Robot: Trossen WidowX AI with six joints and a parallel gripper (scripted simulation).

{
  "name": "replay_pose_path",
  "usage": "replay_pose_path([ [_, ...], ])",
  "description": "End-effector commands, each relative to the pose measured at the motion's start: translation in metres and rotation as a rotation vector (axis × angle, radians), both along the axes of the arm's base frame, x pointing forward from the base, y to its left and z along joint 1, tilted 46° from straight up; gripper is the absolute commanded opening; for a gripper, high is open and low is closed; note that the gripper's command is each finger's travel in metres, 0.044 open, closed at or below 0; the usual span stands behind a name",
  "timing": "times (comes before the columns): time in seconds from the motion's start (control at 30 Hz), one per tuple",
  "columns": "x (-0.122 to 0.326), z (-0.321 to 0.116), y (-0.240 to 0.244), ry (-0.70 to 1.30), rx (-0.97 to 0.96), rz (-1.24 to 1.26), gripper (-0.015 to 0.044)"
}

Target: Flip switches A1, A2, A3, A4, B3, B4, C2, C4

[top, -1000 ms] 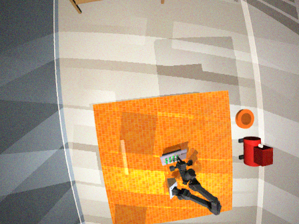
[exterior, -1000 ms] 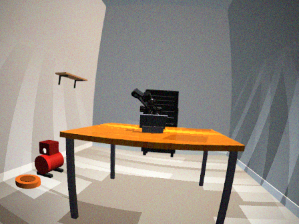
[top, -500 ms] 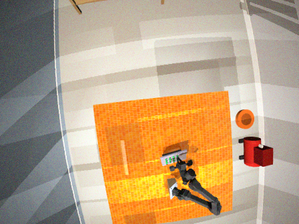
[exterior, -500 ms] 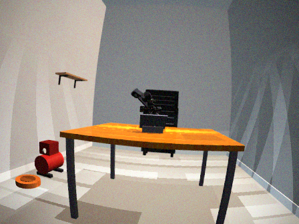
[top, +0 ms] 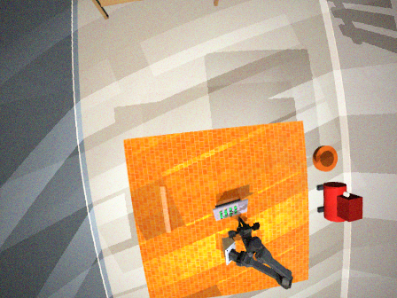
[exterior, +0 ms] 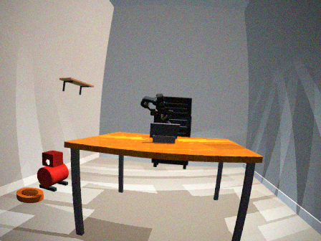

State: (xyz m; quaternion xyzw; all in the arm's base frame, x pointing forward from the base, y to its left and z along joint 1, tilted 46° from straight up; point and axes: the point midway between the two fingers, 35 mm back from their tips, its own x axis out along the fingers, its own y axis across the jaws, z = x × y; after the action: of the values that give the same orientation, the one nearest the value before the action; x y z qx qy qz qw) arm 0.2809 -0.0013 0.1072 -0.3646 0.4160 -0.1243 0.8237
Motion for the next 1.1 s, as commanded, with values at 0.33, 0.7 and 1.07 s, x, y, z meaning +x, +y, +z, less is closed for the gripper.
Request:
replay_pose_path([
  [0.33,-0.053,-0.043,-0.005,0.003,-0.003,-0.002,0.0],
  [0.7,-0.032,-0.064,-0.024,-0.017,-0.001,0.016,0.0],
  [1.07,-0.025,-0.071,-0.03,-0.018,-0.002,0.017,0.0],
])
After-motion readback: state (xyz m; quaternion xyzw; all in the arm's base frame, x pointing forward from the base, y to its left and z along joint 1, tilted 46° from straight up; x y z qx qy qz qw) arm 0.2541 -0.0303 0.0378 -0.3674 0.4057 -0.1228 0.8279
